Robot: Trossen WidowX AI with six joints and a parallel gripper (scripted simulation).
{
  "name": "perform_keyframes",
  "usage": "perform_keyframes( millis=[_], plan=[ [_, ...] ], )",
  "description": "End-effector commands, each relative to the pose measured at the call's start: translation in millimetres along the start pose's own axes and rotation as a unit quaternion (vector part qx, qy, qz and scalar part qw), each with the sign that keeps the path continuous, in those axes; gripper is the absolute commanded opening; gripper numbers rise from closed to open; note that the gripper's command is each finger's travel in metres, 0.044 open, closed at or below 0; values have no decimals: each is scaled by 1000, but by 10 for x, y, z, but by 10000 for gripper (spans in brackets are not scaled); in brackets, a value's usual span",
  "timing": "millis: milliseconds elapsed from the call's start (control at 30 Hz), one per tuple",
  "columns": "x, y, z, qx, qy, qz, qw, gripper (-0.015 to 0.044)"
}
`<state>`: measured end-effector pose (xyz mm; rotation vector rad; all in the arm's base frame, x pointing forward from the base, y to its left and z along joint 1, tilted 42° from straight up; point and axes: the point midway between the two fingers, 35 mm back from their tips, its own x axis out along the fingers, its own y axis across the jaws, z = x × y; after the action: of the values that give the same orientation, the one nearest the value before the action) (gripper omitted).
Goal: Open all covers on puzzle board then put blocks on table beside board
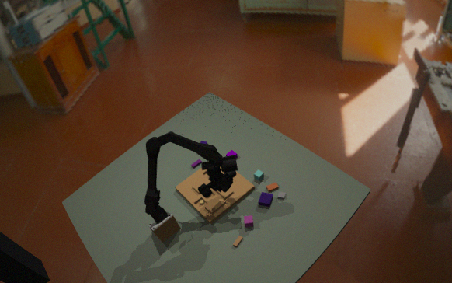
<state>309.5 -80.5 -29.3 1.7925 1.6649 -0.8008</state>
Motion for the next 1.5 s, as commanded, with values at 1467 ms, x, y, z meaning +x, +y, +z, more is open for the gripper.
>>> perform_keyframes(
  millis=[1467],
  plan=[
    [289,9,25,-2,-2,-2,1000,0]
  ],
)
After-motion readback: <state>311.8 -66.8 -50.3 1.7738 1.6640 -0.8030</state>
